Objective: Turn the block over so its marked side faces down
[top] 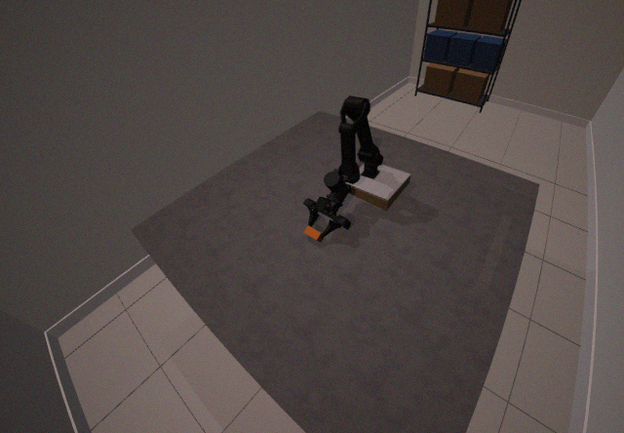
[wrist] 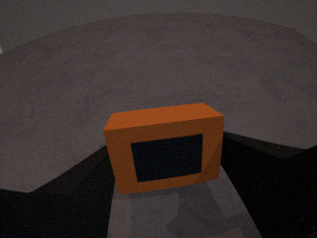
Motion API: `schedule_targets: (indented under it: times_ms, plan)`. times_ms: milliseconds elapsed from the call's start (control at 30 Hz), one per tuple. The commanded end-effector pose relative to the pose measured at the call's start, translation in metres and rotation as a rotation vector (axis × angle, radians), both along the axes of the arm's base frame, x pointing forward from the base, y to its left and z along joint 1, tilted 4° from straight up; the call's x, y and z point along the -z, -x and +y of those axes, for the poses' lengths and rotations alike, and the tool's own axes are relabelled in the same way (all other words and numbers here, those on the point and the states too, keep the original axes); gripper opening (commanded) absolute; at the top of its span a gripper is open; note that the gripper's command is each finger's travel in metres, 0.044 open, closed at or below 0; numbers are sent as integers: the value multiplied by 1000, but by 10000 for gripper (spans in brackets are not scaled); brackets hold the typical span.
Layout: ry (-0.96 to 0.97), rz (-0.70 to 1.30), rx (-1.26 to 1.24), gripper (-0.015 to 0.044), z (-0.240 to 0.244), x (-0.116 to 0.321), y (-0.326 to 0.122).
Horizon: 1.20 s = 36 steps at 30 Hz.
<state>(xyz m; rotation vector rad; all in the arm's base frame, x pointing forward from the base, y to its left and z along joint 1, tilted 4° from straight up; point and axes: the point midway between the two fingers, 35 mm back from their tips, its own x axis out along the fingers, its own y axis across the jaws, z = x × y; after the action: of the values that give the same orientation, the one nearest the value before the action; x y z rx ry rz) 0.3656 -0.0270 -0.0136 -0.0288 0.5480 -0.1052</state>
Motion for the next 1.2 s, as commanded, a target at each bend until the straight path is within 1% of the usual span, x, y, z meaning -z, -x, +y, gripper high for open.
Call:
schedule_targets:
  times_ms: [0,333,733,1167]
  plan:
    - [7,-31,-7,0,0,5,13]
    - [16,-116,-11,0,1,-2,19]
    - [16,-118,-11,0,1,-2,19]
    - [16,-118,-11,341,1,-2,19]
